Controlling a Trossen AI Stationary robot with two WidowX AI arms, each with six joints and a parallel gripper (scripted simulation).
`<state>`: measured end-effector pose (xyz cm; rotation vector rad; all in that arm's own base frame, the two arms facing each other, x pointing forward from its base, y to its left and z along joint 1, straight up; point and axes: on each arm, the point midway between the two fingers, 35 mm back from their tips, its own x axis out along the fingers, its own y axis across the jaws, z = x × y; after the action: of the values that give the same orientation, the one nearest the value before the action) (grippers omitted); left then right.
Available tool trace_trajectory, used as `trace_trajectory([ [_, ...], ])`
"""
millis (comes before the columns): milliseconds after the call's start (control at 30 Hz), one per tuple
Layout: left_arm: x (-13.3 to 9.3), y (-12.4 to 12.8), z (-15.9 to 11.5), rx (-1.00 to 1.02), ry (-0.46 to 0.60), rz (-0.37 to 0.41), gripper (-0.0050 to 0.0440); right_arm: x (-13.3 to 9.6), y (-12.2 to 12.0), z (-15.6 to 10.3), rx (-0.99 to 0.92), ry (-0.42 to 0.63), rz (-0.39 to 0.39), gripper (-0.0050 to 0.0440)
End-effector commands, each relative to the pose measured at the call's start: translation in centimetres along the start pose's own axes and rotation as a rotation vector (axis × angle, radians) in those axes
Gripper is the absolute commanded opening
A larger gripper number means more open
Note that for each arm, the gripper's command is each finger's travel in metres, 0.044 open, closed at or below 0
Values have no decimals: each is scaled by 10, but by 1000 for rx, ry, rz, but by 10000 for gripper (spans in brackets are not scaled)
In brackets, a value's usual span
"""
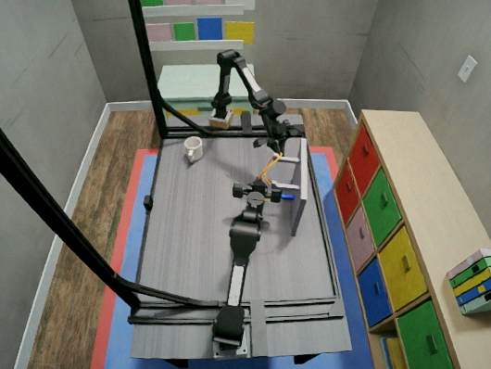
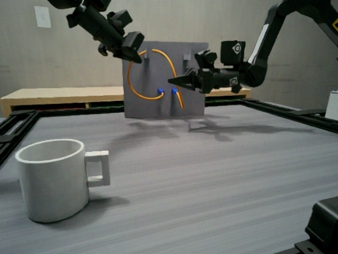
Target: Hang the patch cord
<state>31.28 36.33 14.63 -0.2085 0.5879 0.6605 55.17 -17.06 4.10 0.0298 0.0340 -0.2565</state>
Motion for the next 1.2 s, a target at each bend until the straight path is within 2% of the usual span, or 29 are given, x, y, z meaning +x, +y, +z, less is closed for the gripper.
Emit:
trace_trajectory([
  [0,-6,1,12,7,-31,3,40,6,1,31,1,-59,-1,25],
  [1167,-6,1,12,7,-31,3,40,10,1,30,20,-38,-12,25],
])
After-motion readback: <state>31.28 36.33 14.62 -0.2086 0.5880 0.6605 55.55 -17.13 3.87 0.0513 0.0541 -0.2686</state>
